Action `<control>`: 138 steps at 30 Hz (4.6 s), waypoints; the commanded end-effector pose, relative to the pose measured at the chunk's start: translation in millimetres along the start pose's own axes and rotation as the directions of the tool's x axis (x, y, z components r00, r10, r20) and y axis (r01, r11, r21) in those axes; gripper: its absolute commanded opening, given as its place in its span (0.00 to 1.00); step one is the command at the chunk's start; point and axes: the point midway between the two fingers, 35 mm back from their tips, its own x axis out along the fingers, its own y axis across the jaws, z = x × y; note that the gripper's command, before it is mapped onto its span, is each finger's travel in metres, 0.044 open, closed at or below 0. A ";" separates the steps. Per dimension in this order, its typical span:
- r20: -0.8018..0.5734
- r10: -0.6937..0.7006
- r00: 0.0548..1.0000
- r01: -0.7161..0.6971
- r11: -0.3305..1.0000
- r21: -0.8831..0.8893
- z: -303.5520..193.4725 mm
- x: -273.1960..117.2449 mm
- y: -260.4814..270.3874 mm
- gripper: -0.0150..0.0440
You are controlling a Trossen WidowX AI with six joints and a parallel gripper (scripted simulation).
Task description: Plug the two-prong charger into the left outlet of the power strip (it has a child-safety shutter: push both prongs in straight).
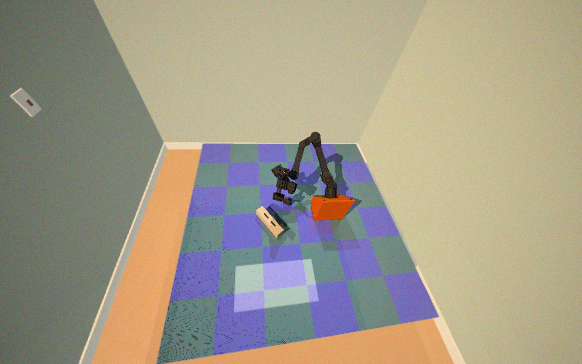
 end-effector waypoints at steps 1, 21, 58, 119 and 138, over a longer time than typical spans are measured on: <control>-0.001 0.001 1.000 -0.001 1.000 0.004 -0.1 0.1 0.2 0.98; -0.114 0.265 0.958 -0.151 0.797 0.584 -15.2 6.7 38.4 1.00; -0.107 0.794 0.598 0.241 -0.050 0.969 -4.8 -24.1 109.9 1.00; 0.055 0.897 -0.439 0.898 0.439 0.018 40.8 -150.0 98.5 1.00; 0.012 0.793 -0.609 0.780 0.602 -0.171 37.9 -171.8 75.8 1.00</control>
